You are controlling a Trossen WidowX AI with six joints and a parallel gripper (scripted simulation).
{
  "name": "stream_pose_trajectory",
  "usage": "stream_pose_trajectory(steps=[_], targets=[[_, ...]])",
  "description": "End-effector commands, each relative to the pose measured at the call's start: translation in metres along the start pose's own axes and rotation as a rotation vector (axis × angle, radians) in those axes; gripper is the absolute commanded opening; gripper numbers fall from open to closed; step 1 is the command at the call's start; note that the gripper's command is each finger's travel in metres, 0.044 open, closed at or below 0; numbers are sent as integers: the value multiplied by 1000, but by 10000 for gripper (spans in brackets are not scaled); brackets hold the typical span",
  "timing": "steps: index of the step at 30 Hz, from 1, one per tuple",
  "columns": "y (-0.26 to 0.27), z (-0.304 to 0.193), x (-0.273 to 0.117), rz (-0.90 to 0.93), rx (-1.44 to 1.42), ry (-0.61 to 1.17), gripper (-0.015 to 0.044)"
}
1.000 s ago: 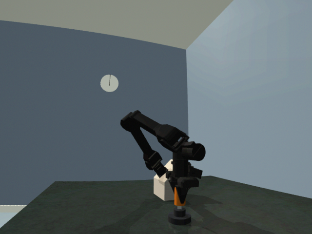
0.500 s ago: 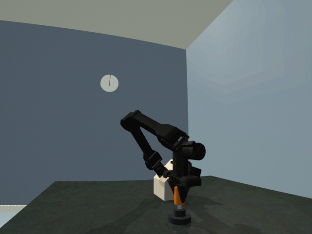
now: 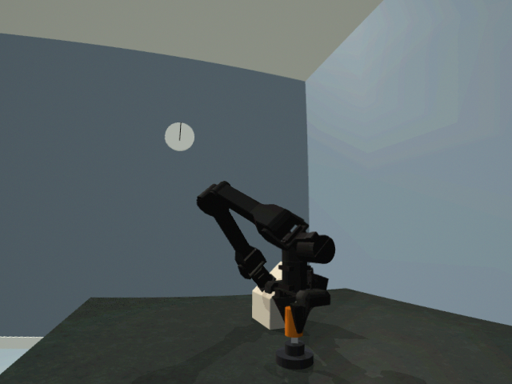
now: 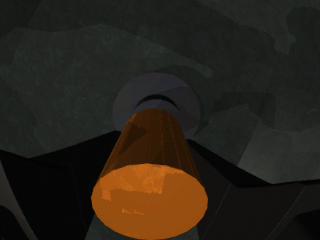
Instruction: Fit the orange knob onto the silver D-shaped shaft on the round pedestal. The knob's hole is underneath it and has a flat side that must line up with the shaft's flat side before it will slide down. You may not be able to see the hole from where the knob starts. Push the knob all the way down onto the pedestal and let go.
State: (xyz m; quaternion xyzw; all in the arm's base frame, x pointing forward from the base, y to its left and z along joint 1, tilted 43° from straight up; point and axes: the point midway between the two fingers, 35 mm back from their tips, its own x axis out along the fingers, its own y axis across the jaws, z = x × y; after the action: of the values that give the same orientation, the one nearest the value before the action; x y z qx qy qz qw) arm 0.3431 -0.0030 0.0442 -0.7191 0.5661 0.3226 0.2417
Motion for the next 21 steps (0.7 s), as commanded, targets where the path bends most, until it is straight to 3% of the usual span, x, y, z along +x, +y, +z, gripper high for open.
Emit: stream_pose_trajectory(steps=[1,12,21], targets=[[0,0,-3,-2,-5,2,0],[-1,1,-6,-2,-215,2,0],[-7,2,-3,-2,-214,3,0]])
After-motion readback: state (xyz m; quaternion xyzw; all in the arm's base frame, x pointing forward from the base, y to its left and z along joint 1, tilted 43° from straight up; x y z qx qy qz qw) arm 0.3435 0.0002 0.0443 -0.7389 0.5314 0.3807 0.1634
